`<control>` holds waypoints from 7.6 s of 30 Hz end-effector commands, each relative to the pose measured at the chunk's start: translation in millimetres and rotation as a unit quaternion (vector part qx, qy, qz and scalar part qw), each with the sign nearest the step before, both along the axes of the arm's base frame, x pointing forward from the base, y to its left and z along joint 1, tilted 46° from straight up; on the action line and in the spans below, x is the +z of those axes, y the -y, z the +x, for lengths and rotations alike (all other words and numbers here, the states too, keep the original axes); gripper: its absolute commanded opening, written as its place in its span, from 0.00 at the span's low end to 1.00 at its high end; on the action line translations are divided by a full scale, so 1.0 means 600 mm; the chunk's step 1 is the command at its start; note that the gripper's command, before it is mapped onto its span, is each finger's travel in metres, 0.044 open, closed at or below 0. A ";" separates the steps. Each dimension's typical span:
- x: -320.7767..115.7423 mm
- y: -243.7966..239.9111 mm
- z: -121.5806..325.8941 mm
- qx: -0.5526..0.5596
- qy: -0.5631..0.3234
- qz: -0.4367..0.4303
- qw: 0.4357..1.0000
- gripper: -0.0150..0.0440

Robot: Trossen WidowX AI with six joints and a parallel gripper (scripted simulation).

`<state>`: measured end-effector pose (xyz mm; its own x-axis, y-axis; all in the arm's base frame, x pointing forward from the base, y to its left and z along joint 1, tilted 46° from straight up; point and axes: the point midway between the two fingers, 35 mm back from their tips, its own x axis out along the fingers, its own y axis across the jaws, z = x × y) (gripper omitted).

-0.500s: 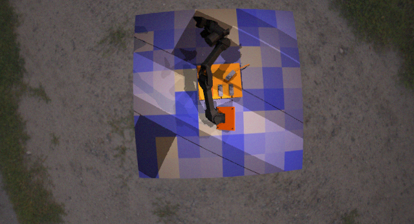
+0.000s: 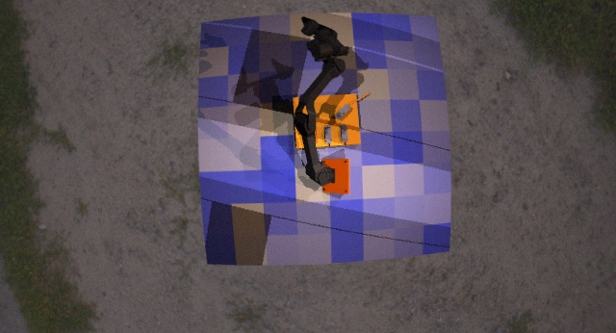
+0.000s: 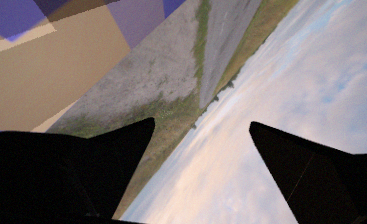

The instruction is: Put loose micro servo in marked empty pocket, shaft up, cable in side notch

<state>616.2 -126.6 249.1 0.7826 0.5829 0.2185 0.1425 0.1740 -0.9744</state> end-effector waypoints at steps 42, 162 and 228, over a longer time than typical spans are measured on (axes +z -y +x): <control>-0.384 0.100 -0.321 0.044 -0.490 -0.237 0.838 1.00; -0.240 -0.112 -0.549 0.273 -0.531 -0.219 0.771 0.25; -0.171 -0.179 -0.558 -0.044 -0.865 0.197 0.459 0.25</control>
<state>281.4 -19.5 145.6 -0.0001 0.7121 -0.7021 -0.8279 0.3938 0.3995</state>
